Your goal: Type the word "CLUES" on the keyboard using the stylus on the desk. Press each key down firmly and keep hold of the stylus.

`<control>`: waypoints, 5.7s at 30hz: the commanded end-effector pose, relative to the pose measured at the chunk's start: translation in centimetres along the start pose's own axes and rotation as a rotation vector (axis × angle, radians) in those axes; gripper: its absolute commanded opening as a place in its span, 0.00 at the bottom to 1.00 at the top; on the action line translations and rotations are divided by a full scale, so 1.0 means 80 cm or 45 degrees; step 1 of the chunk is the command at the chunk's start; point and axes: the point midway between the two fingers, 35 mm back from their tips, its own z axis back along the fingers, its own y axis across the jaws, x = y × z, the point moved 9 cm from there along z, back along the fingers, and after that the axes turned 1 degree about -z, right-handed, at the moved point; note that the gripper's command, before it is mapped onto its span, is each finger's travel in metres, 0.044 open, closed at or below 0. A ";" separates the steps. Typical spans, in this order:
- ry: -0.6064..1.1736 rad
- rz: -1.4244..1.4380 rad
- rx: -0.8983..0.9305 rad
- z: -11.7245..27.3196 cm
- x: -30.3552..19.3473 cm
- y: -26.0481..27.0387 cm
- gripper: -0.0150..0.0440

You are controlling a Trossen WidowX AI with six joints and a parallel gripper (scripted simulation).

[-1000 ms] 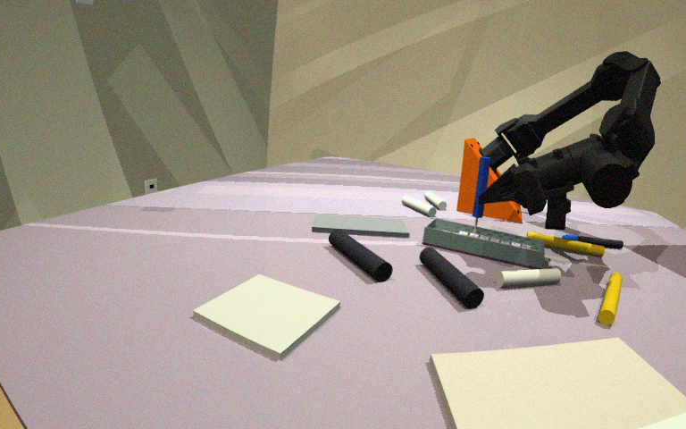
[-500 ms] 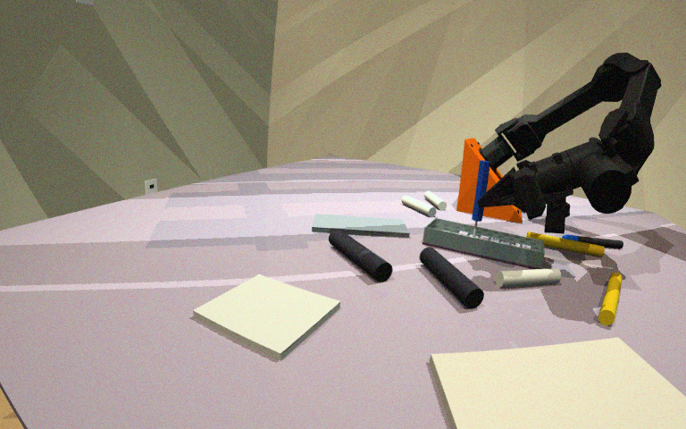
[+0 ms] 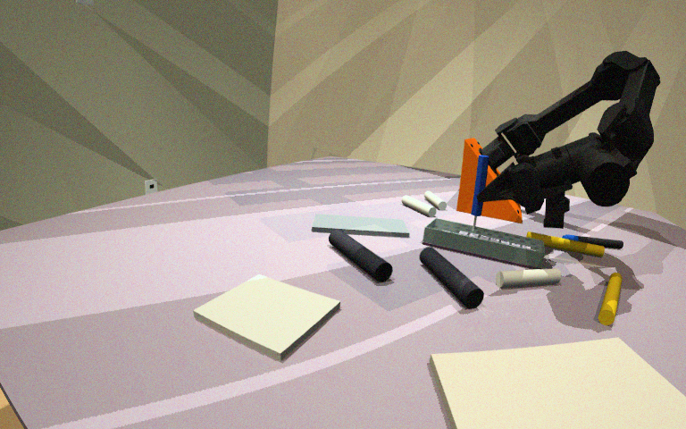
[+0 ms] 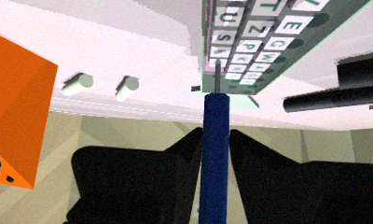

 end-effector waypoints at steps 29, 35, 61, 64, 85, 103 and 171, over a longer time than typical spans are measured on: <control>-0.001 -0.010 -0.014 0.059 -0.012 0.001 0.25; -0.001 -0.010 -0.014 0.059 -0.010 0.001 0.25; -0.002 -0.010 -0.014 0.045 0.014 0.002 0.39; -0.002 -0.010 -0.014 0.044 0.016 0.002 0.39; -0.003 -0.010 -0.014 0.039 0.024 0.002 0.39; -0.003 -0.010 -0.014 0.036 0.031 0.002 0.39; 0.000 -0.010 -0.017 0.056 -0.014 -0.043 0.25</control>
